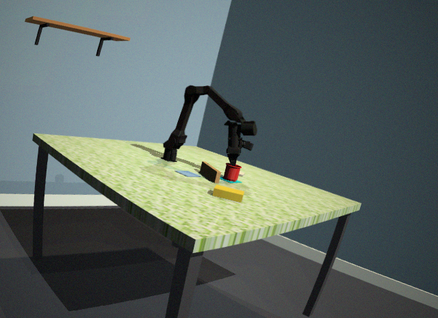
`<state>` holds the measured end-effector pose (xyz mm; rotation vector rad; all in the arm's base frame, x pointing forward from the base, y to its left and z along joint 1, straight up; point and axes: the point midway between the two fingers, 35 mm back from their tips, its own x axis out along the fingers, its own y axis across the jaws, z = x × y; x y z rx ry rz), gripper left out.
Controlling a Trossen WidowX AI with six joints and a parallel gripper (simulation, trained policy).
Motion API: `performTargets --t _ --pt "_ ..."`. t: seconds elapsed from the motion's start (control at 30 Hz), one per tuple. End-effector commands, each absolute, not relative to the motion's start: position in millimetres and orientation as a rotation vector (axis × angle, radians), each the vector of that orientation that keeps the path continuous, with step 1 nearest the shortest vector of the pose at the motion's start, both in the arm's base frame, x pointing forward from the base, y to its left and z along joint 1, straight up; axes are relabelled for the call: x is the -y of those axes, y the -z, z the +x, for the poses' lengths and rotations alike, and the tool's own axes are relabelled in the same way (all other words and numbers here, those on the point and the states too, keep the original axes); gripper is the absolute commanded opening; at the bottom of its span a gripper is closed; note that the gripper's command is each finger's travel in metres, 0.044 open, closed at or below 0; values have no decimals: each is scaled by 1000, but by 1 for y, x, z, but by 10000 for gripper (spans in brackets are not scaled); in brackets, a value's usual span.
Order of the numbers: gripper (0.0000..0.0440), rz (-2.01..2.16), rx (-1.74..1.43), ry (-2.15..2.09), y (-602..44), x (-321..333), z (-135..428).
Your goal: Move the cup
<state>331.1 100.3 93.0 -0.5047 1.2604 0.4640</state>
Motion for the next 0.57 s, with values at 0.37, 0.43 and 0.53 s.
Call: performTargets --t 0.37,0.43,0.53 --pt "251 -453 -1168 -473 -132 -100 322" --pt "273 -449 -1149 -470 -139 -100 322" --pt "331 -443 -1127 -463 -150 -98 324"
